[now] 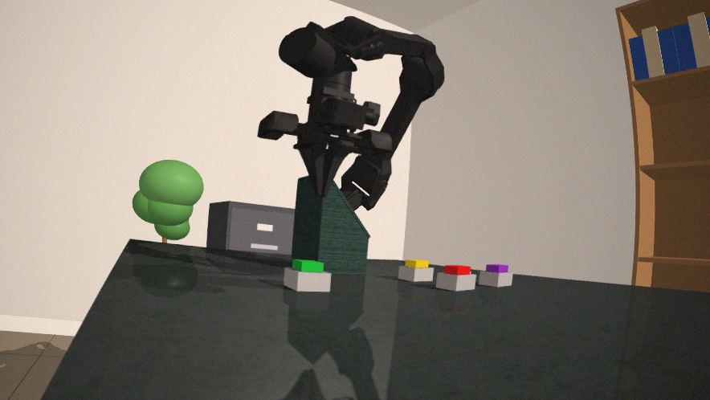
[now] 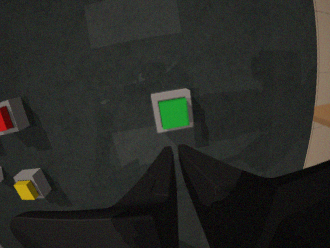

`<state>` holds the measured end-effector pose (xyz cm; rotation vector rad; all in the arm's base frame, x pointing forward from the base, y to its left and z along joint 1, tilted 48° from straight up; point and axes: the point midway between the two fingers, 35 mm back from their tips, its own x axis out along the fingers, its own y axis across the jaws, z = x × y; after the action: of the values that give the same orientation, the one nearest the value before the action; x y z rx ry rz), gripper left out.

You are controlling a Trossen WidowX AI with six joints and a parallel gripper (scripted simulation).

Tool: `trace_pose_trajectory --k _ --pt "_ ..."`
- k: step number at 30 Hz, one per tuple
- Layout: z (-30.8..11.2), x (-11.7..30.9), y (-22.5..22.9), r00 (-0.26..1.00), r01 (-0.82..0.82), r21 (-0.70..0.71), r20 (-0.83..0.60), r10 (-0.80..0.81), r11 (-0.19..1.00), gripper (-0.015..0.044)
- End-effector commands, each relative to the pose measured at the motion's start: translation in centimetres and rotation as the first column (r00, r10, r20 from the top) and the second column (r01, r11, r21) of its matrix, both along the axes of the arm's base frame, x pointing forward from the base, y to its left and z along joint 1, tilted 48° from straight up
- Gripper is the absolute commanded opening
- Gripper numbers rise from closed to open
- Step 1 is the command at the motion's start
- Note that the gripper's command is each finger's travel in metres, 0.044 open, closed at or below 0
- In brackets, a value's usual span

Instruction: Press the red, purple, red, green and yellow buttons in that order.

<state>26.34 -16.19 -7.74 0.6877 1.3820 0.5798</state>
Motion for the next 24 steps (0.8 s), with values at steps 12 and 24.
trace_pose_trajectory --k 12,24 --pt "-5.2 0.5 4.0 0.999 -0.025 -0.006 0.020 0.025 1.000 0.0020" --pt "-6.2 0.7 5.1 0.999 -0.025 -0.005 0.020 0.025 1.000 0.0020"
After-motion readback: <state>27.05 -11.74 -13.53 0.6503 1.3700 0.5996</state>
